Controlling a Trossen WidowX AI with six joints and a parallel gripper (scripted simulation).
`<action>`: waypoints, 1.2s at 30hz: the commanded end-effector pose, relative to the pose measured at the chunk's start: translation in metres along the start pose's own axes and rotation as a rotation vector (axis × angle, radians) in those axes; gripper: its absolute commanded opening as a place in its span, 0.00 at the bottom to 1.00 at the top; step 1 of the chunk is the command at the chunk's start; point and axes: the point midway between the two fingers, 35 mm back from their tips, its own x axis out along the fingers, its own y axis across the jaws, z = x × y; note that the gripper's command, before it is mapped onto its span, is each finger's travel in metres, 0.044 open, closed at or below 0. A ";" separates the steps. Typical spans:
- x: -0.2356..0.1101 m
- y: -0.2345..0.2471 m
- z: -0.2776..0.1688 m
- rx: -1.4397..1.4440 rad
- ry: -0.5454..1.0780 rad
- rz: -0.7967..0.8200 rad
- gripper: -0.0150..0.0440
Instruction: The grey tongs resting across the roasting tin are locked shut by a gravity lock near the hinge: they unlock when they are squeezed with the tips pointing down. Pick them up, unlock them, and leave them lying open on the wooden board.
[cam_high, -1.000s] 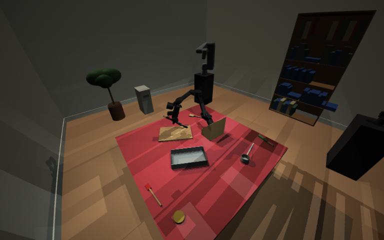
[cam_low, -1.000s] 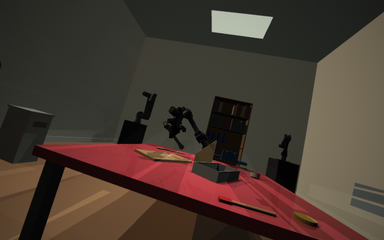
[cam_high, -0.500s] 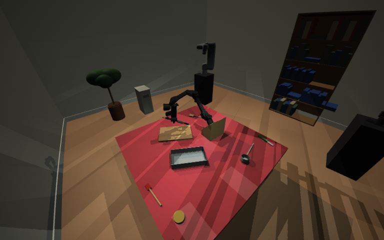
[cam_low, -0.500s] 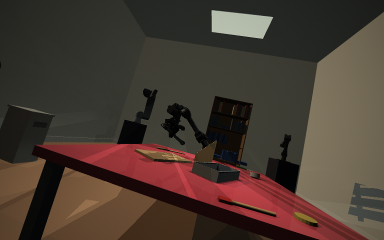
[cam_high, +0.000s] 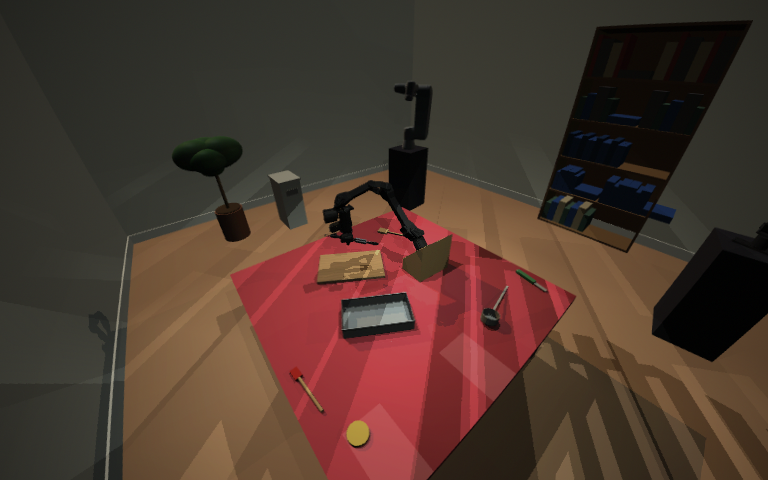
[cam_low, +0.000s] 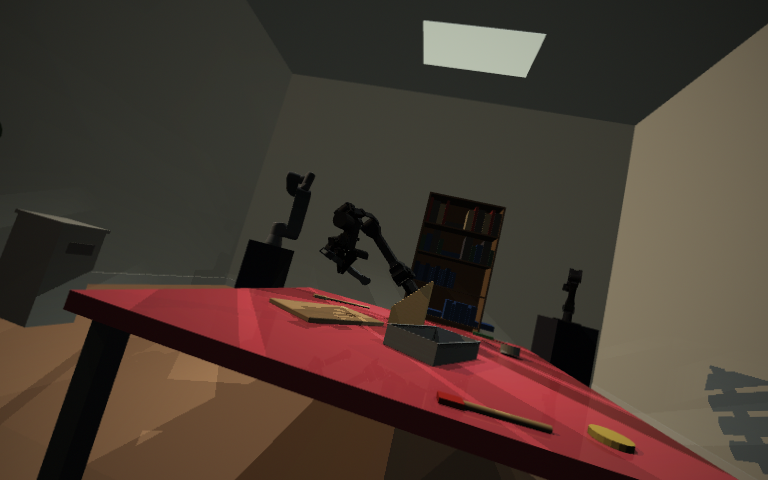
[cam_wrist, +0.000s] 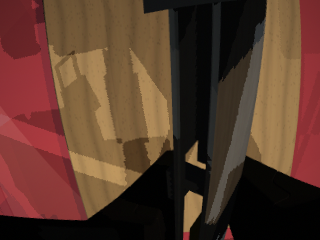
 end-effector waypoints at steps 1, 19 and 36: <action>-0.002 -0.001 0.003 0.011 -0.006 -0.001 0.00; 0.026 0.001 0.006 0.012 -0.004 0.003 0.00; 0.053 0.002 0.008 0.013 -0.004 0.003 0.00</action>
